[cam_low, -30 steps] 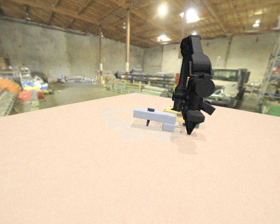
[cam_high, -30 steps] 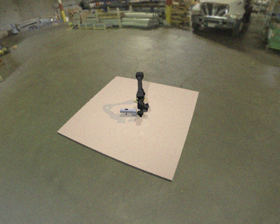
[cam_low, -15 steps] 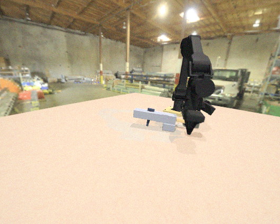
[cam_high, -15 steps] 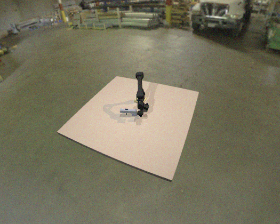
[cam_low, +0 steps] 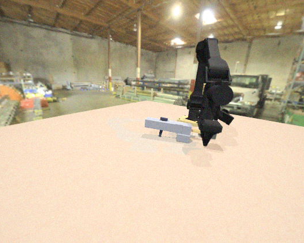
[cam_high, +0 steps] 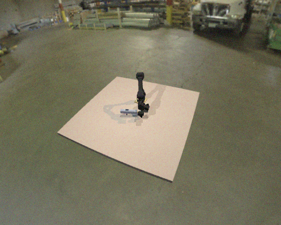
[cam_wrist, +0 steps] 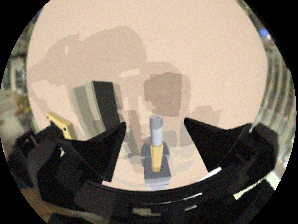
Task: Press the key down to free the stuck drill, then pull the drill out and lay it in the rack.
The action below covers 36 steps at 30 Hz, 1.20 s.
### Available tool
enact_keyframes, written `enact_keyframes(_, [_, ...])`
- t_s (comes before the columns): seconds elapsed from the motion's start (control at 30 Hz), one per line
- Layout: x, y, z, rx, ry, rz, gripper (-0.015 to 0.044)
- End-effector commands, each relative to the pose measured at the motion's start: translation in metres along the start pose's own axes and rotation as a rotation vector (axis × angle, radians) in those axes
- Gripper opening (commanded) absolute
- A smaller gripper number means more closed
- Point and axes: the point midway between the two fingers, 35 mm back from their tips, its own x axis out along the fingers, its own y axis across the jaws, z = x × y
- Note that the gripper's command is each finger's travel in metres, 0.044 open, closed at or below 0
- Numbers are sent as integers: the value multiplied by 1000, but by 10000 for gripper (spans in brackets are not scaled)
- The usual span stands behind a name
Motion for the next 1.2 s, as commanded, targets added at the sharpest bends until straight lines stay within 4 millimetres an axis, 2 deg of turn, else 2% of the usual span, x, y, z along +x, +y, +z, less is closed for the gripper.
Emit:
enact_keyframes(0.0, [1, 2, -3, 2, 7, 6, 440])
enact_keyframes(0.93, [1, 2, -3, 2, 7, 6, 440])
enact_keyframes(1.17, [0, 0, 0, 0, 0, 0, 256])
